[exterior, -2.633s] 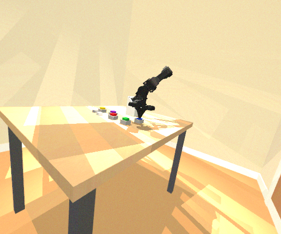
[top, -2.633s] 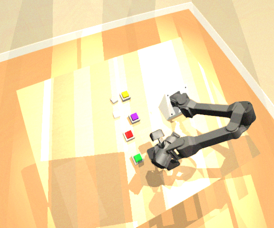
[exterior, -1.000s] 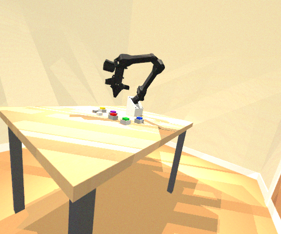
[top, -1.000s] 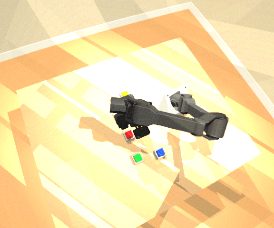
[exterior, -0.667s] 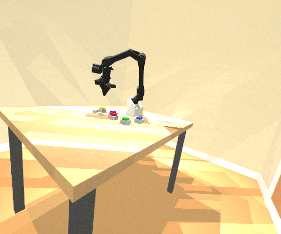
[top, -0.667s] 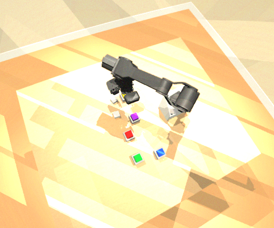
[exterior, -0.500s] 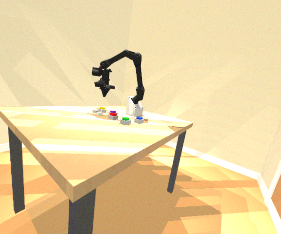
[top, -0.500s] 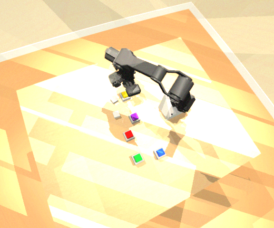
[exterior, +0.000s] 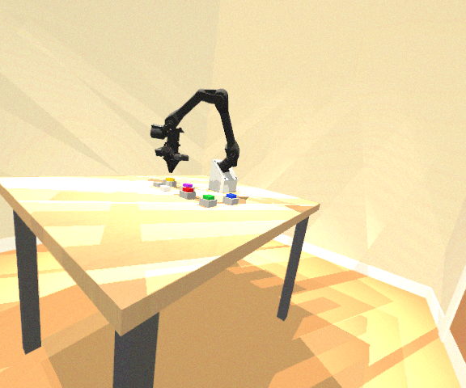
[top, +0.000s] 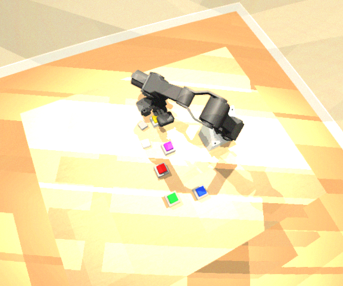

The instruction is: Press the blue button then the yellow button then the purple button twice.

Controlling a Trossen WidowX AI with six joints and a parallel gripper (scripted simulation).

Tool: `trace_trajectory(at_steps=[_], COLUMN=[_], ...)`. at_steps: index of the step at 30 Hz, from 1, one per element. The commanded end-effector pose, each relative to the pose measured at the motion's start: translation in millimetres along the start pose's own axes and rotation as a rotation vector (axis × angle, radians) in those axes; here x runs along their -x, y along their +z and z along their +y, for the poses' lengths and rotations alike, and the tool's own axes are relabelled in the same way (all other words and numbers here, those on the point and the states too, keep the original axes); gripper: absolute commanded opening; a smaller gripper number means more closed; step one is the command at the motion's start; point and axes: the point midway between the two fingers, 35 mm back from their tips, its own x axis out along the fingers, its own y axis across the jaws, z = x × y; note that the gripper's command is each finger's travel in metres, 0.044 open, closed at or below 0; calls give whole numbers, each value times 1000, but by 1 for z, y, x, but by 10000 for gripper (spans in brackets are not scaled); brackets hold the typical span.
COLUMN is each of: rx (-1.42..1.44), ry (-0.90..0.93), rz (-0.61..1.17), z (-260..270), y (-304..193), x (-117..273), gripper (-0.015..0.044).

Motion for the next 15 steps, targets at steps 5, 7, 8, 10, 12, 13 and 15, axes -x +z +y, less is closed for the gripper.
trace_trajectory(at_steps=[5,7,8,10,12,13,15], rx=[-3,-3,-3,-3,-3,-3,-3], ry=[4,4,4,4,4,4,4], rz=[-2,-3,-3,-3,-3,-3,-3], z=[1,1,1,1,1,1,1], y=[0,1,1,1,0,0,0], x=[-14,-17,-19,-22,-26,-27,-30], gripper=[20,20,20,20,20,20,20])
